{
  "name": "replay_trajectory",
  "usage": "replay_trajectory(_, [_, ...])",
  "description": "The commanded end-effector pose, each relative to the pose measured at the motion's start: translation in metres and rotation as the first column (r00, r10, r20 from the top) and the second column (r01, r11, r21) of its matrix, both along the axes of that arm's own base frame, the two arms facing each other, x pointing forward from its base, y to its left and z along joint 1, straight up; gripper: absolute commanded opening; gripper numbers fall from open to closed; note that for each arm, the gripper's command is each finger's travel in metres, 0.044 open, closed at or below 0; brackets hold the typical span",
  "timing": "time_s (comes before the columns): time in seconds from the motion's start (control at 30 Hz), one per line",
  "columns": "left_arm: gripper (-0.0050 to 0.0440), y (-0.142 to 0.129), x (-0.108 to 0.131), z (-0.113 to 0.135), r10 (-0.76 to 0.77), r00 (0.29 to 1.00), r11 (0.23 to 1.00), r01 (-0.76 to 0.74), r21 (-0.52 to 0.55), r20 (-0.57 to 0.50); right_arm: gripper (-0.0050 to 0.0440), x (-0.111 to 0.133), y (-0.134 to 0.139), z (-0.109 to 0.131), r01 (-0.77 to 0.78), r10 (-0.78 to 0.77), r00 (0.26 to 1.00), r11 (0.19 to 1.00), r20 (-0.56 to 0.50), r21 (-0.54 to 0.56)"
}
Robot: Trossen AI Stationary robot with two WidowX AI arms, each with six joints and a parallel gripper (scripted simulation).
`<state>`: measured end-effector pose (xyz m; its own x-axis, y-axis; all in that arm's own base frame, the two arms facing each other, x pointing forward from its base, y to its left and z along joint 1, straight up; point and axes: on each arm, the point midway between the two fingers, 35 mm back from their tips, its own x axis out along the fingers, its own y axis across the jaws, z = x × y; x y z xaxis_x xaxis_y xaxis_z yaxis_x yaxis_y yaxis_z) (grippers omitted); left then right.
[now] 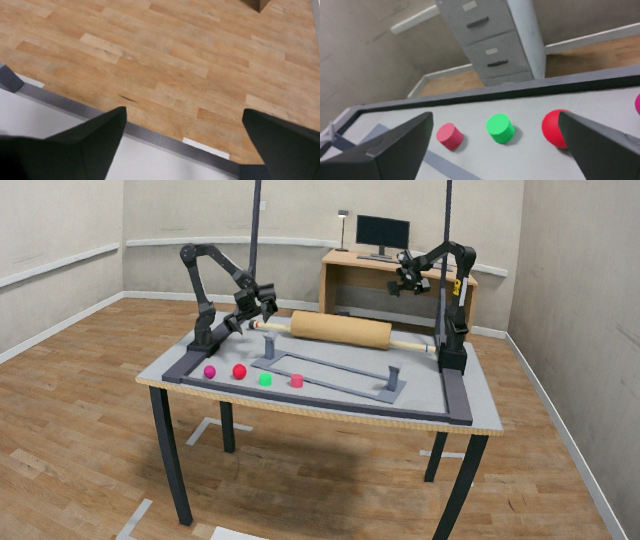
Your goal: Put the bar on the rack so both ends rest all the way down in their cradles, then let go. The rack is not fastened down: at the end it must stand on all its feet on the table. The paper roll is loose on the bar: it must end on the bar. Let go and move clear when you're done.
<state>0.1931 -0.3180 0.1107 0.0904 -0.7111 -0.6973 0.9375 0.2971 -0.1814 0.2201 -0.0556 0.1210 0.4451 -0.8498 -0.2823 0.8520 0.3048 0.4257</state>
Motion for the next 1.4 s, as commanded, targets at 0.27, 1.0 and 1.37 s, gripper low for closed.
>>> replay_trajectory(0.27, [0.04,0.01,0.0,-0.002,0.051,0.998,0.999,-0.051,0.02,-0.021,0.04,0.011,0.012,0.004,-0.085,0.083,0.987,0.996,-0.136,-0.01])
replay_trajectory(1.0, [0.04,0.039,0.0,-0.019,0.213,0.972,0.973,-0.201,0.114,-0.098,0.04,0.039,0.061,0.003,-0.44,0.351,0.708,0.898,-0.613,0.005])
replay_trajectory(1.37, [0.04,0.053,-0.001,-0.027,0.297,0.946,0.947,-0.275,0.164,-0.127,0.04,0.047,0.084,0.001,-0.615,0.421,0.456,0.786,-0.784,0.064])
